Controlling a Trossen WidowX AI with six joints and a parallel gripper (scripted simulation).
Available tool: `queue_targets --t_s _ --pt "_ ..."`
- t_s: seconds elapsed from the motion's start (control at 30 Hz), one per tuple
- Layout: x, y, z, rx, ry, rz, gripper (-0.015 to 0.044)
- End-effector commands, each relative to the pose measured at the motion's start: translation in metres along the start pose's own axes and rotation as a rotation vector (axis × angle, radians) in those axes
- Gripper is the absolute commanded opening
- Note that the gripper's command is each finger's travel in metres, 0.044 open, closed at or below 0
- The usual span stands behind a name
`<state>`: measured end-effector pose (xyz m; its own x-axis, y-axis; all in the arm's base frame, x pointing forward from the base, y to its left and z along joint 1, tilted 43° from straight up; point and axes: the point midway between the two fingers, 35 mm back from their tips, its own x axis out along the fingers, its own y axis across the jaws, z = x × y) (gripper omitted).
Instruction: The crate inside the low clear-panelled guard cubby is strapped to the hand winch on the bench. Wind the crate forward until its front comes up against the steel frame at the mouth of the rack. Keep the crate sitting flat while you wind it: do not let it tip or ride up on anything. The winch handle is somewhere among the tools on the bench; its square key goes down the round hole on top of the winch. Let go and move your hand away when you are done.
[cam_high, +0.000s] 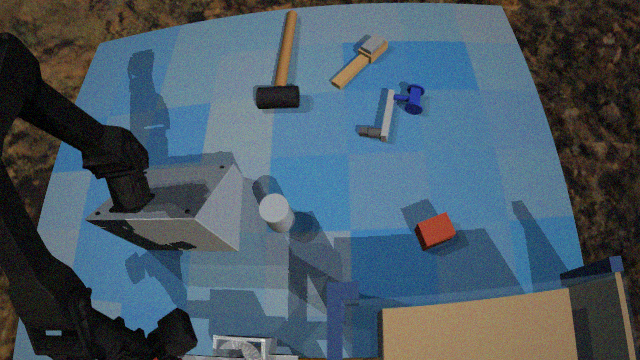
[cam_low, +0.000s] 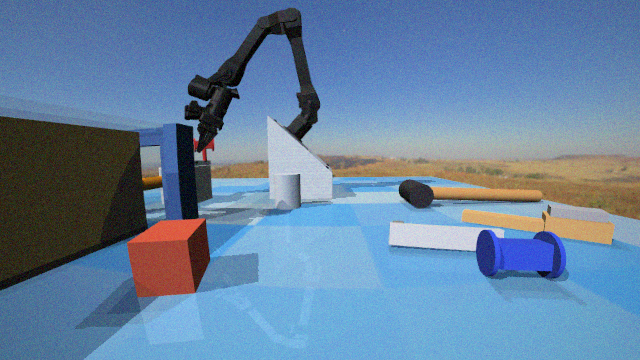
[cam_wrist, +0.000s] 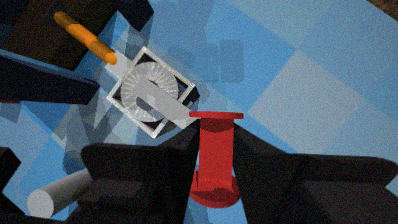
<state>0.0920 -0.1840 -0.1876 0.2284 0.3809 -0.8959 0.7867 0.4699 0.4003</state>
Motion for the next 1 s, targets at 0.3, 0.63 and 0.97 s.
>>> queue_targets --t_s 0.3,0.63,0.97 --pt "0.013 -0.013 0.038 -0.017 -0.023 -0.016 0.0" --pt "0.019 -0.013 0.053 -0.017 -0.024 -0.016 0.0" --pt "0.026 -0.01 0.069 -0.018 -0.026 -0.015 0.0"
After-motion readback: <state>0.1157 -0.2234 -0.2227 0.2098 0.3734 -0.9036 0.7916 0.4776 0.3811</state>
